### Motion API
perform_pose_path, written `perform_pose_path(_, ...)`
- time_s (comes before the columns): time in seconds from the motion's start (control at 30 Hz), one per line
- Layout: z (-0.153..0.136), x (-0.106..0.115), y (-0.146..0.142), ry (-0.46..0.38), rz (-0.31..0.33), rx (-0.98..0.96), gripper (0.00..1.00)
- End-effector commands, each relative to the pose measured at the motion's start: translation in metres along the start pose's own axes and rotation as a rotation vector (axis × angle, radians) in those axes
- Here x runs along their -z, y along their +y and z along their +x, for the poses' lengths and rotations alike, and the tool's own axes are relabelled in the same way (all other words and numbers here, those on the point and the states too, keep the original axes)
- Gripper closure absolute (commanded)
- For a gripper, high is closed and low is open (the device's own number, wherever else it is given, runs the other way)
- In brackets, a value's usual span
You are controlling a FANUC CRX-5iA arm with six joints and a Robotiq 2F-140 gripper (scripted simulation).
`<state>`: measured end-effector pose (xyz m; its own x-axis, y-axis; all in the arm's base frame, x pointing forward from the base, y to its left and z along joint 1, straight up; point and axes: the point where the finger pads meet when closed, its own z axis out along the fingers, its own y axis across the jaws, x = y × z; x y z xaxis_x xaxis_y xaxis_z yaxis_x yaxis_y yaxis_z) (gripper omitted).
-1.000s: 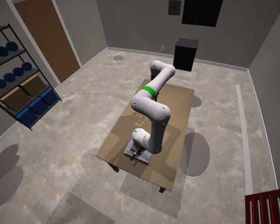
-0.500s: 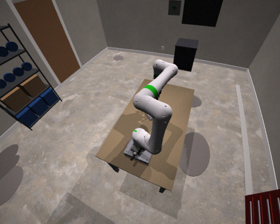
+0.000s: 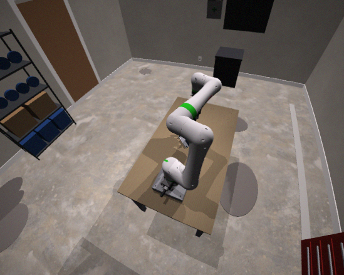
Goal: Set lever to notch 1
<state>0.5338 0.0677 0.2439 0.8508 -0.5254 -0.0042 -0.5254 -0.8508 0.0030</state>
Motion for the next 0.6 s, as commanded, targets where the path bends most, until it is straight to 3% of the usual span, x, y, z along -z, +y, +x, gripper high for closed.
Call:
perform_pose_path(0.0,0.0043,-0.0008,-0.0002,0.000,0.000,0.000,1.00)
perform_pose_path(0.57,0.0097,-0.0017,-0.0002,0.000,0.000,0.000,1.00)
